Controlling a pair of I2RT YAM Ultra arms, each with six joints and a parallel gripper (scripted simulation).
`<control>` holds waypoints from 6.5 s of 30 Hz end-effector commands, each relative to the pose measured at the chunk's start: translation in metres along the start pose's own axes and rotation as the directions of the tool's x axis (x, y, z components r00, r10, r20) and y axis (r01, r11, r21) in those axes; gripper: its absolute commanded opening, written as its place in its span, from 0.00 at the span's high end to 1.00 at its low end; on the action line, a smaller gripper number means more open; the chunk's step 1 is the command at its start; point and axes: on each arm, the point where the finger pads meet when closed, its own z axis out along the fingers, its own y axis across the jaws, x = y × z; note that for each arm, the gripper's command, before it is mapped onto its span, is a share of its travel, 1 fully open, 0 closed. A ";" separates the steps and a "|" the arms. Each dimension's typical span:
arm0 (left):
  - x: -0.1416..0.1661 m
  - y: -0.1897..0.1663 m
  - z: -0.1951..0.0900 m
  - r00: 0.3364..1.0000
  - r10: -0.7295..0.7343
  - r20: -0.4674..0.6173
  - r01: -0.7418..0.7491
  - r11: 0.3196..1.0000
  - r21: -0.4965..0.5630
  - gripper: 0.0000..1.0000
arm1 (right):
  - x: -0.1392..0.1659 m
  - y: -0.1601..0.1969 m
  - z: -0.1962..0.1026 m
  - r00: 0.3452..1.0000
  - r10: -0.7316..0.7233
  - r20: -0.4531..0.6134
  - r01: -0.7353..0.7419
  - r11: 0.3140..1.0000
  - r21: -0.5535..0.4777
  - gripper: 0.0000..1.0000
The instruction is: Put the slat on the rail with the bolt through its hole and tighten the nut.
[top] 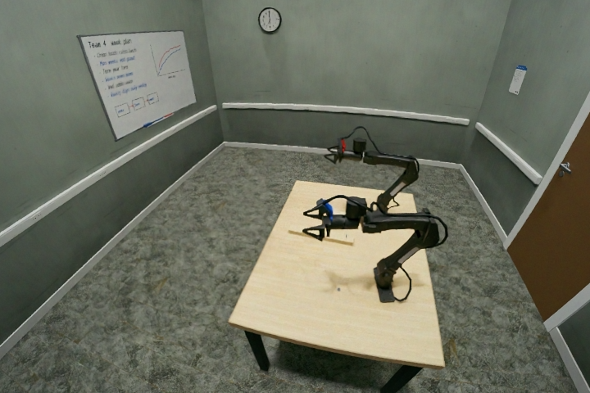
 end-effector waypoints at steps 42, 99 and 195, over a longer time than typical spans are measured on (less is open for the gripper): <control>-0.007 0.001 -0.001 1.000 0.002 0.021 -0.002 1.000 -0.001 0.00 | 0.135 0.049 0.005 0.873 0.183 -0.452 -0.212 0.977 -0.015 0.00; -0.007 0.001 -0.001 1.000 0.002 0.021 -0.002 1.000 -0.001 0.00 | 0.320 0.094 -0.127 0.195 0.335 -0.922 -0.154 0.939 0.309 0.00; -0.007 0.001 -0.001 1.000 0.002 0.021 -0.002 1.000 -0.001 0.00 | 0.394 0.089 -0.178 0.011 0.385 -0.923 -0.009 0.923 0.385 0.28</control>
